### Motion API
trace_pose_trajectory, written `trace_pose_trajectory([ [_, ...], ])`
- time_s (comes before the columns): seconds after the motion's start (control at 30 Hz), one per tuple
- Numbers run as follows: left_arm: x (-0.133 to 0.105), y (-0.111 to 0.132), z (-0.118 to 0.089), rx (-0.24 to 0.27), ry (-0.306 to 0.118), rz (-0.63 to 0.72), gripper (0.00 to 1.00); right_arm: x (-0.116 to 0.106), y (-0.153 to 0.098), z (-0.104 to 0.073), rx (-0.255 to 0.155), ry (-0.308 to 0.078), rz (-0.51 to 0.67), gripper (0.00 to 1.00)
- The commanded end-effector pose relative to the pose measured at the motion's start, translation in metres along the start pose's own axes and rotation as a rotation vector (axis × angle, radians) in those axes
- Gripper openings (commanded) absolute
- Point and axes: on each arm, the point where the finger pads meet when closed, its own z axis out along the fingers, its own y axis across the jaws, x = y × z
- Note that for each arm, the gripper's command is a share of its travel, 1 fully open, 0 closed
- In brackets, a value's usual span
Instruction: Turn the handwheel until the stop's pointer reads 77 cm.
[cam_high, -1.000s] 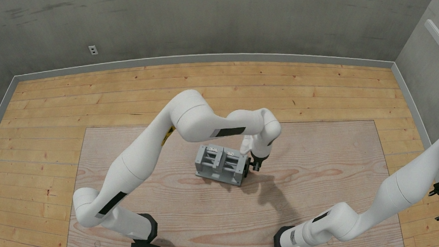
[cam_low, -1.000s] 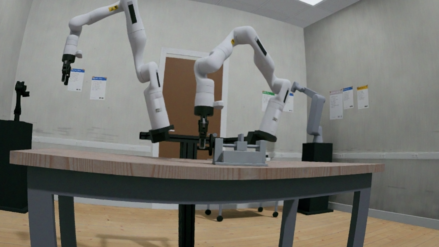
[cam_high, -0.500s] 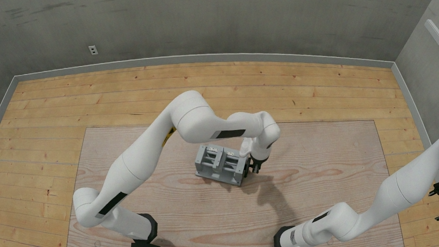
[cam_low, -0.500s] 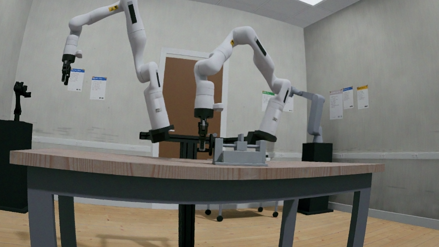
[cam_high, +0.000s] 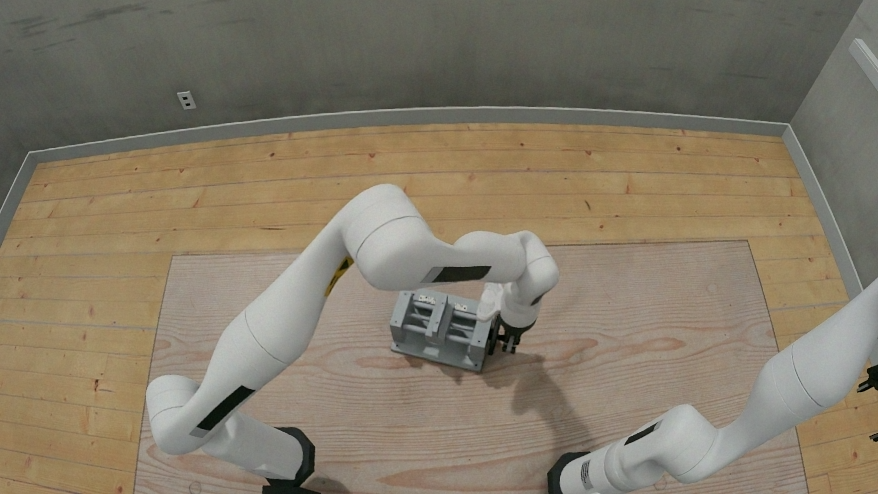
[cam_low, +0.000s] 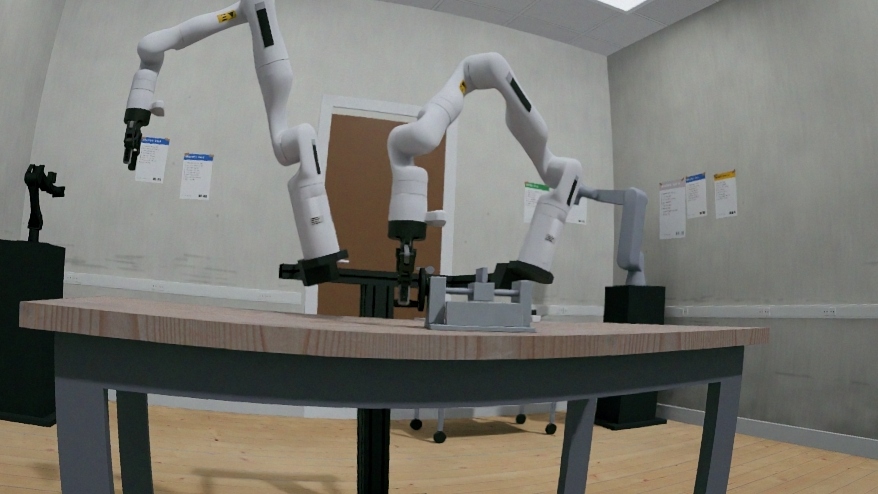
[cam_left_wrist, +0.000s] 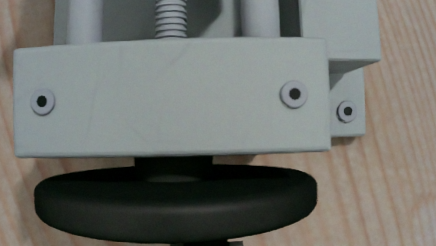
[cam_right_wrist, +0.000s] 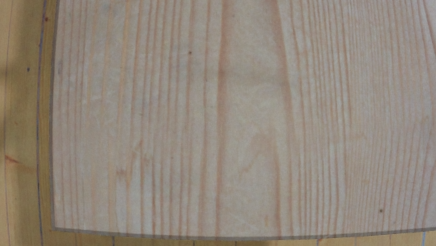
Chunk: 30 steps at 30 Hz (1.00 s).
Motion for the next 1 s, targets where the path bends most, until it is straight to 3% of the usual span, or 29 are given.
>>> trace_pose_trajectory([
  [0.0, 0.000, -0.008, -0.002, 0.004, 0.001, -0.007, 0.160, 0.001, -0.001, -0.001, 0.004, 0.005, -0.012, 1.000],
  [0.63, 0.000, -0.027, -0.008, 0.005, 0.003, -0.007, 0.160, 0.001, -0.001, -0.001, 0.004, 0.005, -0.012, 1.000],
  [0.97, 0.002, -0.039, -0.028, 0.008, 0.008, -0.007, 0.160, 0.001, -0.001, -0.001, 0.004, 0.005, -0.012, 1.000],
])
